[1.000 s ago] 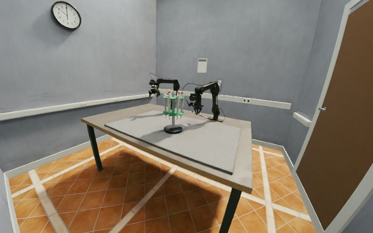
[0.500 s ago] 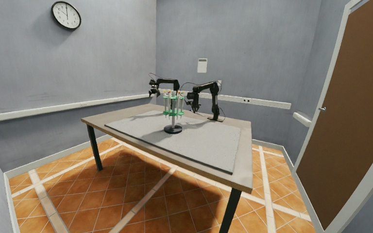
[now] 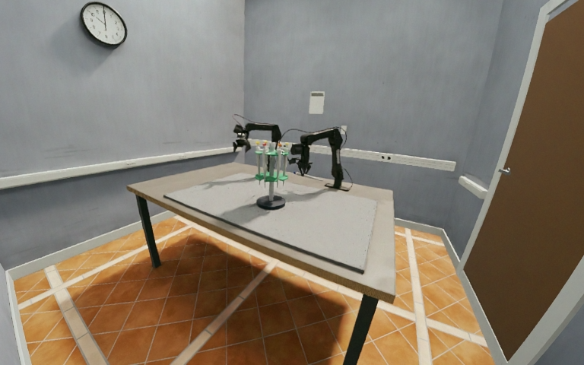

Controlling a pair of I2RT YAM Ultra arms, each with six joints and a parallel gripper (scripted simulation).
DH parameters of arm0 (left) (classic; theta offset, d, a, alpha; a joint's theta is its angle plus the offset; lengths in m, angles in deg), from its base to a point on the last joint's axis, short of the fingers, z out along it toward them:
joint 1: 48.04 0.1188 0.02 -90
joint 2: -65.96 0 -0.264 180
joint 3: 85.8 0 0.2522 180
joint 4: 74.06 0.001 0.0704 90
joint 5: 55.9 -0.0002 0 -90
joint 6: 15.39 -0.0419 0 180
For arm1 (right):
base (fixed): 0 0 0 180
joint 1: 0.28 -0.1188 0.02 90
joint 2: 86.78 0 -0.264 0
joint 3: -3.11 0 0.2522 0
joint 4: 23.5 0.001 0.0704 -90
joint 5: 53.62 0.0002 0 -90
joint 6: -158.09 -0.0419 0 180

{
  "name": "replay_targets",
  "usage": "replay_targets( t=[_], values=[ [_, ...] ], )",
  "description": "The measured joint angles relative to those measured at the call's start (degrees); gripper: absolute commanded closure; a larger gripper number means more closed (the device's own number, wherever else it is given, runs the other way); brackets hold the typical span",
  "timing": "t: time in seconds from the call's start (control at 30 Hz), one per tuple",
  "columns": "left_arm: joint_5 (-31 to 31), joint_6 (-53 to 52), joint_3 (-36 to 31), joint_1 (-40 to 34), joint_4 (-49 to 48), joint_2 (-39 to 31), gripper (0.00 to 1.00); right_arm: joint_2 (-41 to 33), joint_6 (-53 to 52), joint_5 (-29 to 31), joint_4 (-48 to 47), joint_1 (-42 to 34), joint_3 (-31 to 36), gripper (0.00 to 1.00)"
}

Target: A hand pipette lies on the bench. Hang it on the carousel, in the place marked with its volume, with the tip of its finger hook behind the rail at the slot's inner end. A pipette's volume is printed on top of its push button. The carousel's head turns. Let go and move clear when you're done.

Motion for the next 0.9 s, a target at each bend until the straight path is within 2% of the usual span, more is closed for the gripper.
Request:
replay_targets(
  t=[0.9],
  values=[
    [0.0, 41.0, 0.0, 0.0, 0.2, 0.0, 0.88, 0.0, 0.0, 0.0, 0.0, 0.0, 0.0, 0.0]
  ],
)
